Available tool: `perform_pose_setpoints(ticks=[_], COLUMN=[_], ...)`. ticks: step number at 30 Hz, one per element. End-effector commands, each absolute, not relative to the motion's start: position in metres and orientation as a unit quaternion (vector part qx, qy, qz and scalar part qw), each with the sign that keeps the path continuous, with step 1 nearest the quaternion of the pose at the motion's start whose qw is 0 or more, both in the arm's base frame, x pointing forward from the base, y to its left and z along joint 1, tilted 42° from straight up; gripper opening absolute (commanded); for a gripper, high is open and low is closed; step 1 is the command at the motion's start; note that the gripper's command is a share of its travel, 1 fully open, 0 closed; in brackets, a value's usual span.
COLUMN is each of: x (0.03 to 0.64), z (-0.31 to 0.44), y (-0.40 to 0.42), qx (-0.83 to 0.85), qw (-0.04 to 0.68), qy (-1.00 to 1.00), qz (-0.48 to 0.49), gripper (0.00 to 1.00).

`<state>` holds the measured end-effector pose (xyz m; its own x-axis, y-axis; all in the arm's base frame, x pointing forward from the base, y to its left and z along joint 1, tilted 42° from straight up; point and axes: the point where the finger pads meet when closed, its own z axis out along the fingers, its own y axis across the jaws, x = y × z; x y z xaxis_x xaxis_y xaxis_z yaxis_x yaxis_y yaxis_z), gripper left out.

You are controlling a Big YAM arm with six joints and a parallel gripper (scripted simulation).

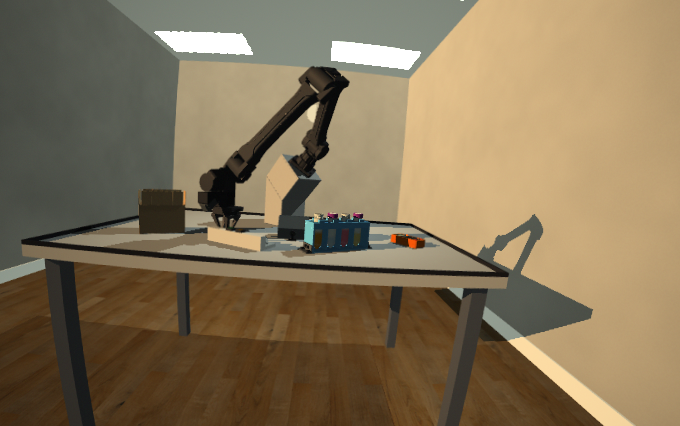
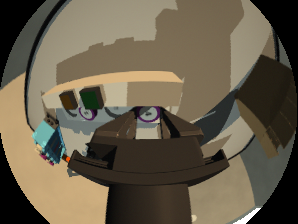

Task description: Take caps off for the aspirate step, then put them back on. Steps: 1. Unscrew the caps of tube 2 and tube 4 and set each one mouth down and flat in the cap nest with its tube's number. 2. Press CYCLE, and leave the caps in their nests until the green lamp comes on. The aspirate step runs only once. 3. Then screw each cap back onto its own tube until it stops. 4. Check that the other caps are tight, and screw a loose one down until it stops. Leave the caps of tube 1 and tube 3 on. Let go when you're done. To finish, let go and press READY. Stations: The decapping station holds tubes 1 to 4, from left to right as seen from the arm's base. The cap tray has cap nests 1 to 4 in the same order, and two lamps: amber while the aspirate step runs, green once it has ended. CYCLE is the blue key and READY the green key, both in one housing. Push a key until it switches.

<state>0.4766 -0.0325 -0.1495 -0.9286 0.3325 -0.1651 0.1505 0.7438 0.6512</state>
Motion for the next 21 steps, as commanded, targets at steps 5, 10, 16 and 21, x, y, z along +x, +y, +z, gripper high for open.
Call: perform_pose_setpoints(ticks=[5, 10, 16, 21], x=[0.481, 0.481, 0.481, 0.472], z=[-0.148, -0.148, -0.148, -0.131], y=[-0.035, -0.035, -0.035, -0.051], qx=[0.131, 0.131, 0.131, 0.135], qw=[0.143, 0.143, 0.143, 0.146], qy=[0.923, 0.923, 0.923, 0.923], qz=[0.331, 0.331, 0.331, 0.331], gripper=[0.47, 0.47, 0.47, 0.47])
